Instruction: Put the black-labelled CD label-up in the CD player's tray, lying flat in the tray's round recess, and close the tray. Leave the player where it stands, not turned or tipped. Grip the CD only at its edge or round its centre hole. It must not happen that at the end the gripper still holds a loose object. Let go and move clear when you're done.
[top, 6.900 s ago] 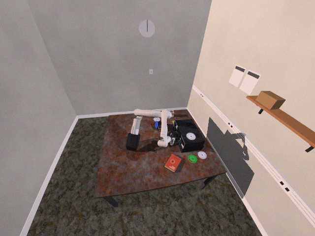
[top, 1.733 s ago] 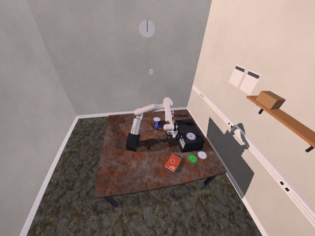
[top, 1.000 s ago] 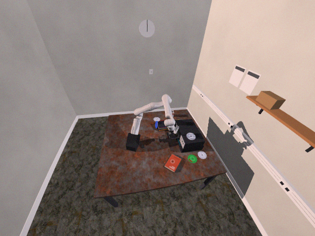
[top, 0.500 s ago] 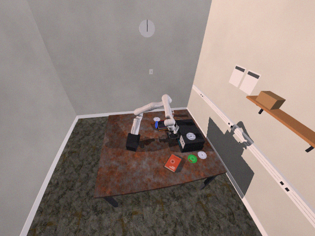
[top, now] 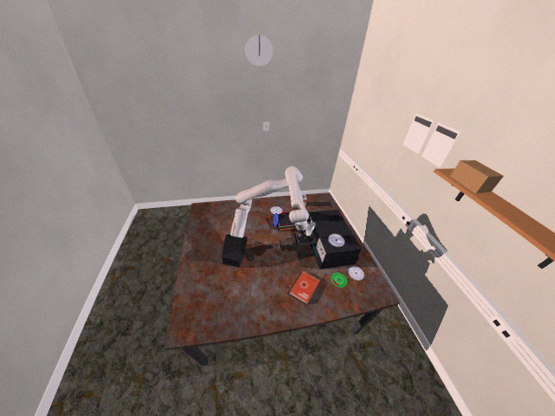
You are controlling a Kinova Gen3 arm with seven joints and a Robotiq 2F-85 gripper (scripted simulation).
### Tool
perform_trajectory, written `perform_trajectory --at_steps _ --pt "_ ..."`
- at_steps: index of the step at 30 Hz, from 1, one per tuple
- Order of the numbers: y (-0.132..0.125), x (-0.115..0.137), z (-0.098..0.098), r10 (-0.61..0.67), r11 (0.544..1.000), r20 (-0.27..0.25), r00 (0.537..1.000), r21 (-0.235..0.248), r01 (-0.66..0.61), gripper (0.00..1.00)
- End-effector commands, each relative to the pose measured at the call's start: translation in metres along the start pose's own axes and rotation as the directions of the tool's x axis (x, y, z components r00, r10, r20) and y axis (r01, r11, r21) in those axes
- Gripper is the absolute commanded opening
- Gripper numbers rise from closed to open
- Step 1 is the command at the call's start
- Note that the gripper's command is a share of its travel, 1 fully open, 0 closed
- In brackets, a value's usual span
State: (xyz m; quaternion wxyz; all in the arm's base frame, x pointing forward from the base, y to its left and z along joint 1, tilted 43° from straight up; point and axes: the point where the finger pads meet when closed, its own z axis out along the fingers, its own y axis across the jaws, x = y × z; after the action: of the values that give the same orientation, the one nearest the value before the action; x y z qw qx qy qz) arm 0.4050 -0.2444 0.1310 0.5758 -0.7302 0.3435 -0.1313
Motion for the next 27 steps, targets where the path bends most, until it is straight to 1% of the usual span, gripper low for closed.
perform_trajectory --at_steps 1,13,27 --pt "-0.0004 0.0002 -0.0008 -0.002 1.000 -0.002 1.000 0.000 0.002 0.10" --pt "-0.0001 -0.0011 -0.0002 -0.013 1.000 -0.008 1.000 -0.004 0.013 0.10" --pt "0.0010 -0.0056 0.0018 -0.052 0.999 -0.026 0.998 -0.018 0.051 0.10"
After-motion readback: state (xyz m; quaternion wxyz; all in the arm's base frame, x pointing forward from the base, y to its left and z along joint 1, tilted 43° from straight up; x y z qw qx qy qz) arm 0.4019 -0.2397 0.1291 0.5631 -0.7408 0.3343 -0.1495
